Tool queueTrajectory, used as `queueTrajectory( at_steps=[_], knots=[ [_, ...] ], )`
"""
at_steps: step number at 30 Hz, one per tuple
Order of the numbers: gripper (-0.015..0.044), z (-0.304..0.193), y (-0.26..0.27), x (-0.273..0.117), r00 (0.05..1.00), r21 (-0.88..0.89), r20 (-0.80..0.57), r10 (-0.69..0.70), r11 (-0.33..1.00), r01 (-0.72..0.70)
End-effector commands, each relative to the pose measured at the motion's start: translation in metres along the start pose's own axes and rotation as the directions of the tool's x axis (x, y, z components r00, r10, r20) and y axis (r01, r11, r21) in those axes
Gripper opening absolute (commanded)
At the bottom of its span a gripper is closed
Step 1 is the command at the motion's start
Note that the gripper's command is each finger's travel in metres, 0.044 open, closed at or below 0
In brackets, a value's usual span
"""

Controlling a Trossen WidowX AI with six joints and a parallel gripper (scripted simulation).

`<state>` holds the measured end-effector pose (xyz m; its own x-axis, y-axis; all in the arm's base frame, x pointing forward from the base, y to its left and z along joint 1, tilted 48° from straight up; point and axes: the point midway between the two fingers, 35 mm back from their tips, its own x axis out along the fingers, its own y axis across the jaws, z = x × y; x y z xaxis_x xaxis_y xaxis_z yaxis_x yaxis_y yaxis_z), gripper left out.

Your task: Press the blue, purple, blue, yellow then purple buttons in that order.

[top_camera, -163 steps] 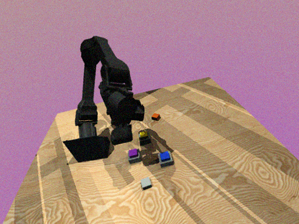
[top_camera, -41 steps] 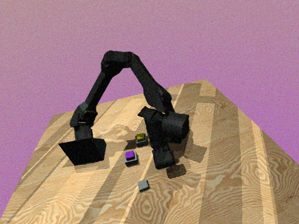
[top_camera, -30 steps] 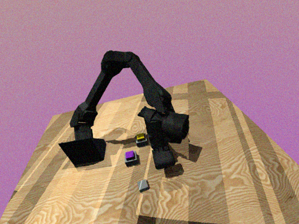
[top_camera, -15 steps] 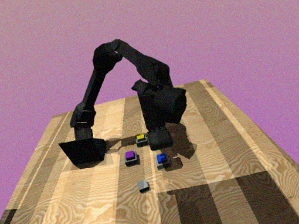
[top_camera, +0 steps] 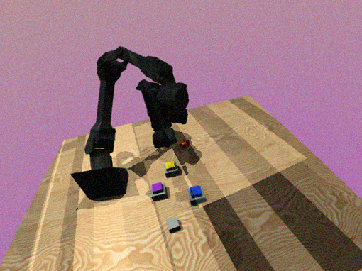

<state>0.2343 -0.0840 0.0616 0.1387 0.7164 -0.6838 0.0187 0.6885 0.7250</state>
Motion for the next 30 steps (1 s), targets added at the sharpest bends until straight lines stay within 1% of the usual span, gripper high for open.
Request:
queueTrajectory(
  at_steps=[1,3,4,7,8,30],
  knots=[
    [0.002,-0.011,0.012,0.005,1.0,0.011,-0.005,0.01,1.0,-0.01],
    [0.002,-0.011,0.012,0.008,1.0,0.011,-0.005,0.009,1.0,-0.009],
    [0.002,-0.01,0.011,0.016,1.0,0.012,-0.004,0.008,1.0,-0.008],
    [0.002,-0.01,0.012,0.057,1.0,0.011,-0.004,0.01,1.0,-0.01],
    [0.002,-0.011,0.013,0.065,1.0,0.011,-0.004,0.011,1.0,-0.011],
    [0.002,-0.011,0.013,0.096,1.0,0.01,-0.003,0.012,1.0,-0.012]
  ],
)
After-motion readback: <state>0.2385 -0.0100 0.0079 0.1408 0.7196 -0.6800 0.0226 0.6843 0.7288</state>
